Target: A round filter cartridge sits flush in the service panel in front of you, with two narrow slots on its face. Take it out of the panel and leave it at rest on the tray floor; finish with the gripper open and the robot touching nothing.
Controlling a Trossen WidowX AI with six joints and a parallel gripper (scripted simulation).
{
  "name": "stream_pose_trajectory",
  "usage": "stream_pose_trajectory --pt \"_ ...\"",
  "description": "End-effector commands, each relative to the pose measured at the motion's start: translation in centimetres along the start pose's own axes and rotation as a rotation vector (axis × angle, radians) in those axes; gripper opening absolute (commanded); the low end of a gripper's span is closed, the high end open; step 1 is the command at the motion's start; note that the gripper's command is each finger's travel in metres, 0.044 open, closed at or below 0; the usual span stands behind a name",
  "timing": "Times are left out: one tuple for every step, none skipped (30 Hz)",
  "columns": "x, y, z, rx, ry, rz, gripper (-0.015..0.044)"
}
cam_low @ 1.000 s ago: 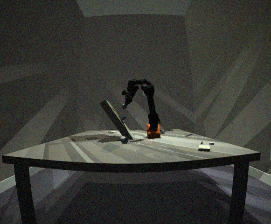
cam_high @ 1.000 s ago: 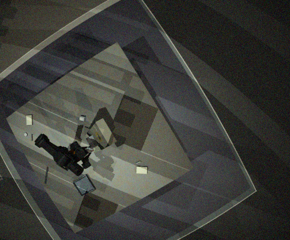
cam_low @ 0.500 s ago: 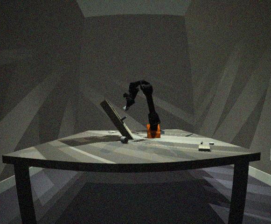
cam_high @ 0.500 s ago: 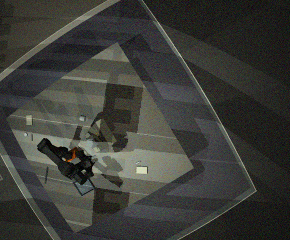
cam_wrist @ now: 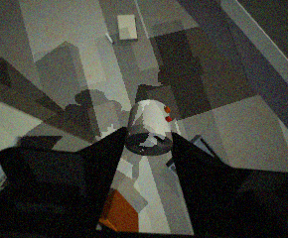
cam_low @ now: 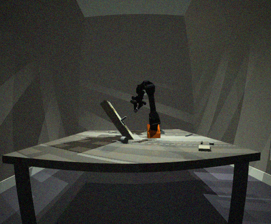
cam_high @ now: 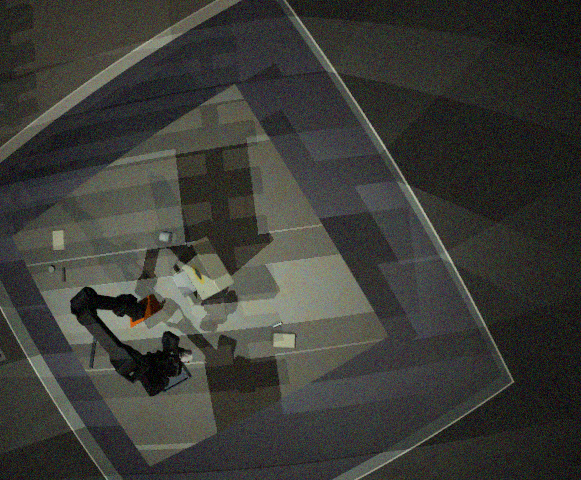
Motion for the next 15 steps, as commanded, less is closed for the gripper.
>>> stream_pose_trajectory --pt "-2.4 0.1 -0.3 -0.022 0.068 -0.138 0.0" --pt "-3.2 0.1 -0.3 -0.03 0.089 -0.181 0.0" --pt "-3.8 0.2 -0.4 -0.037 0.107 -0.218 0.0" --pt "-4.1 0.3 -0.4 -0.042 0.117 -0.239 0.0" --pt "-4.3 0.3 -0.4 -0.043 0.12 -0.247 0.0" --pt "-4.3 0.3 -0.4 -0.043 0.12 -0.247 0.0" --pt "-4.3 0.3 -0.4 -0.043 0.12 -0.247 0.0" --pt "-4.4 0.3 -0.5 -0.044 0.122 -0.25 0.0" --pt "-4.7 0.5 -0.6 -0.045 0.128 -0.26 0.0" --pt "-5.3 0.7 -0.8 -0.047 0.138 -0.276 0.0" --pt "-6.0 1.1 -1.1 -0.049 0.15 -0.295 0.0" --pt "-6.6 1.4 -1.4 -0.051 0.162 -0.315 0.0" --pt "-7.3 1.8 -1.7 -0.053 0.174 -0.335 0.0" --pt "-7.9 2.1 -2.0 -0.055 0.186 -0.355 0.0" --pt "-8.5 2.5 -2.3 -0.056 0.198 -0.375 0.0"
Point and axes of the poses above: the point midway between the two fingers, 35 mm back from their tips, its own z axis back along the fingers, its own x axis across the jaws, y = z × x, the point moved 6 cm from there along z, back along the fingers, and after that the axes turned 4 degrees about -z, right-handed, at the moved point
